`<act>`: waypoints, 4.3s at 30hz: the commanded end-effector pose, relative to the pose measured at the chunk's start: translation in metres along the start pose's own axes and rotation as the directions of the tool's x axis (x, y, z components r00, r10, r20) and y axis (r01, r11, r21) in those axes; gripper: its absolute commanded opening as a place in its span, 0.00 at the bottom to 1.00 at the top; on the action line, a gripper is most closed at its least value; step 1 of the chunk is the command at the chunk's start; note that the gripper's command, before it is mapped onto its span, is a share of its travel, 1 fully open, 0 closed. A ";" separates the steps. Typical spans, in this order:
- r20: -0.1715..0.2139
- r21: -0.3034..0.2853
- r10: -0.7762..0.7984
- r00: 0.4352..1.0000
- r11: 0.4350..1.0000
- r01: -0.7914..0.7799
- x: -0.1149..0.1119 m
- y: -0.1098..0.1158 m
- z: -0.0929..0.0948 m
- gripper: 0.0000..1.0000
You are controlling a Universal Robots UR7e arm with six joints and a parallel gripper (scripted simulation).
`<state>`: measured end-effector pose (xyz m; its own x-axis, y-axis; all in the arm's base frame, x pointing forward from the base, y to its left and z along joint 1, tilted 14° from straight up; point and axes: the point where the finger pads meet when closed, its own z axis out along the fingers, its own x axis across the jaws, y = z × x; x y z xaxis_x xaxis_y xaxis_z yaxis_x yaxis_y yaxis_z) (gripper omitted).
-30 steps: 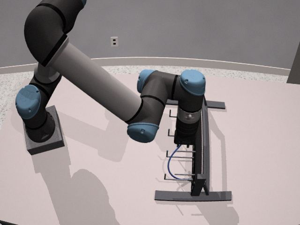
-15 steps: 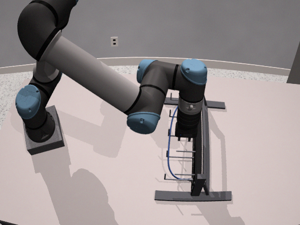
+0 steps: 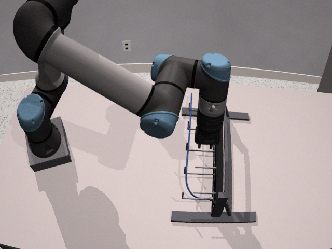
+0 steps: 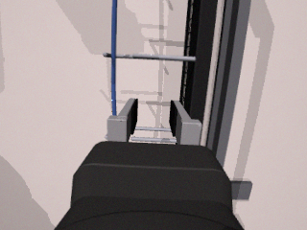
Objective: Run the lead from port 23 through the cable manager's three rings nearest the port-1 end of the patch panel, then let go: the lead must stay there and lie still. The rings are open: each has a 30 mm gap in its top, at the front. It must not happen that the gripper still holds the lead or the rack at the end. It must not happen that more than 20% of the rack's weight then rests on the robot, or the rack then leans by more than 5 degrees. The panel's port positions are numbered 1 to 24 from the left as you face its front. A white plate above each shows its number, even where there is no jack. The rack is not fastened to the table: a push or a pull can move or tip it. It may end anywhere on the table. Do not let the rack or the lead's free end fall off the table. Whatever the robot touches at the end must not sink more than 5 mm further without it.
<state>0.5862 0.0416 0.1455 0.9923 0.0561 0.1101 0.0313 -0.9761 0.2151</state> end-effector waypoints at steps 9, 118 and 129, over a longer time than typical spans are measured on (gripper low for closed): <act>-0.001 0.000 0.000 1.000 1.000 0.000 0.000 0.000 -0.007 0.00; -0.001 0.000 0.000 1.000 1.000 0.000 0.000 0.000 -0.007 0.00; -0.001 0.000 0.000 1.000 1.000 0.000 0.000 0.000 -0.007 0.00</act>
<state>0.5853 0.0429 0.1516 0.9924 0.0560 0.1097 0.0313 -0.9761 0.2150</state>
